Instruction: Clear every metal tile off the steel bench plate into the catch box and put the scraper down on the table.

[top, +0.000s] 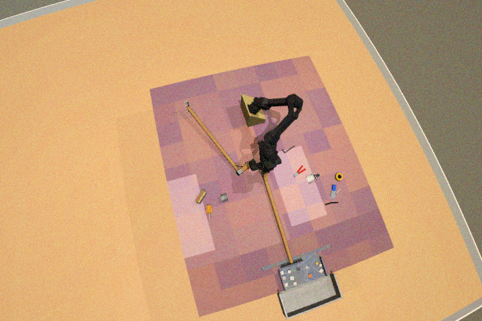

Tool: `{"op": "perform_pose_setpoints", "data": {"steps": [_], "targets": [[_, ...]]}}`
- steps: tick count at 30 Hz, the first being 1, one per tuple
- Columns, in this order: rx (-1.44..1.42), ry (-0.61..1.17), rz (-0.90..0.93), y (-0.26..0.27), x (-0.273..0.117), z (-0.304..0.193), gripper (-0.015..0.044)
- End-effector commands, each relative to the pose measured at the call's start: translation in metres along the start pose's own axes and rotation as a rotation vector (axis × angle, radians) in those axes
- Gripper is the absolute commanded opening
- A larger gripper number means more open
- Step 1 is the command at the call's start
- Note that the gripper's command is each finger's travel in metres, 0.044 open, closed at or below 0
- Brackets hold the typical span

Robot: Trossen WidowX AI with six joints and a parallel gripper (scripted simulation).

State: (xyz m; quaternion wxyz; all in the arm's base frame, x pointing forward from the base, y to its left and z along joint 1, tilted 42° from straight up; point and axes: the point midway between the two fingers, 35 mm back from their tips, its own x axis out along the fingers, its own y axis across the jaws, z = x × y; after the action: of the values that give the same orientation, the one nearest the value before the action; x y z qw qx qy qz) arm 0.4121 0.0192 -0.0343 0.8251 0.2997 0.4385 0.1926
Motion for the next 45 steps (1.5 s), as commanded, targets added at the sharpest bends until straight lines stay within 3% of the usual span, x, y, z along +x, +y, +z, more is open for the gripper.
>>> {"op": "perform_pose_setpoints", "data": {"steps": [1, 45], "targets": [[-0.003, -0.011, -0.004, -0.003, 0.005, 0.012, 0.0], [-0.005, -0.014, -0.003, -0.009, 0.041, 0.065, 0.0]]}}
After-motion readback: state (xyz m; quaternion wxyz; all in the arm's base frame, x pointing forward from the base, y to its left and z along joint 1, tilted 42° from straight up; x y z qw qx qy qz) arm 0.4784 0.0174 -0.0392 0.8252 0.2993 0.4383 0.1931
